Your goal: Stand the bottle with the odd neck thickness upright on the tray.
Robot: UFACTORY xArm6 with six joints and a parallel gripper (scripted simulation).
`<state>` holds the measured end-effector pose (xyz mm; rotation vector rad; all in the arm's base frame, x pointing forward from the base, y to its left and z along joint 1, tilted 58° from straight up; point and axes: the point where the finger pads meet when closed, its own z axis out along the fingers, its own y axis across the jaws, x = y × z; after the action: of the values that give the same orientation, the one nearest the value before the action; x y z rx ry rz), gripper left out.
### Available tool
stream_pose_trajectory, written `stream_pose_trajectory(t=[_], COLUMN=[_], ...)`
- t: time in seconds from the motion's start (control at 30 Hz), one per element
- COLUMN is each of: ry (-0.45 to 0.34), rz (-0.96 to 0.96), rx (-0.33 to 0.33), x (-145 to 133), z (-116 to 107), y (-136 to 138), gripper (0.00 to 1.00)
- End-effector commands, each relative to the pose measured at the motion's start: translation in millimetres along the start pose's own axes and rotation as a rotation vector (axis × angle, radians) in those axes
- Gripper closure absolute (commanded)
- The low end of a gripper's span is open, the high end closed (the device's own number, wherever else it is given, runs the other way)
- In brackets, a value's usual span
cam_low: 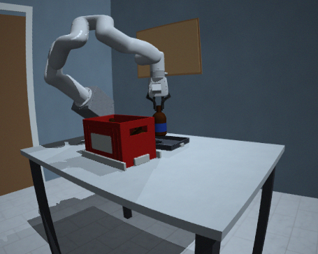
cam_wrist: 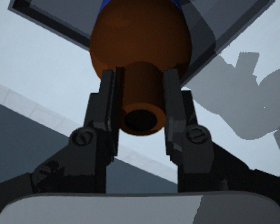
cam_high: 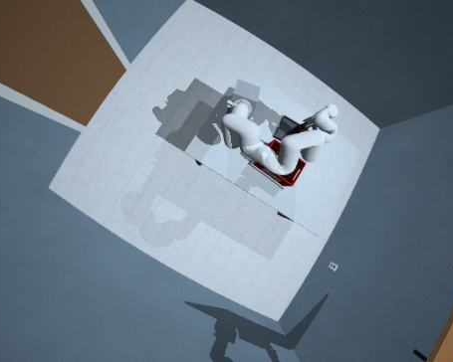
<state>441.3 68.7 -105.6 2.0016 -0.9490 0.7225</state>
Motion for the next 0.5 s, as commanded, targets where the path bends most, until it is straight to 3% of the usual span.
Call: stream_pose_trajectory(t=[0.0,0.47], ry=[0.0,0.0], rz=[0.001,0.001], rx=[0.004,0.004], x=[0,0], z=[8,20], y=[-1,-1], gripper=[1.0,1.0])
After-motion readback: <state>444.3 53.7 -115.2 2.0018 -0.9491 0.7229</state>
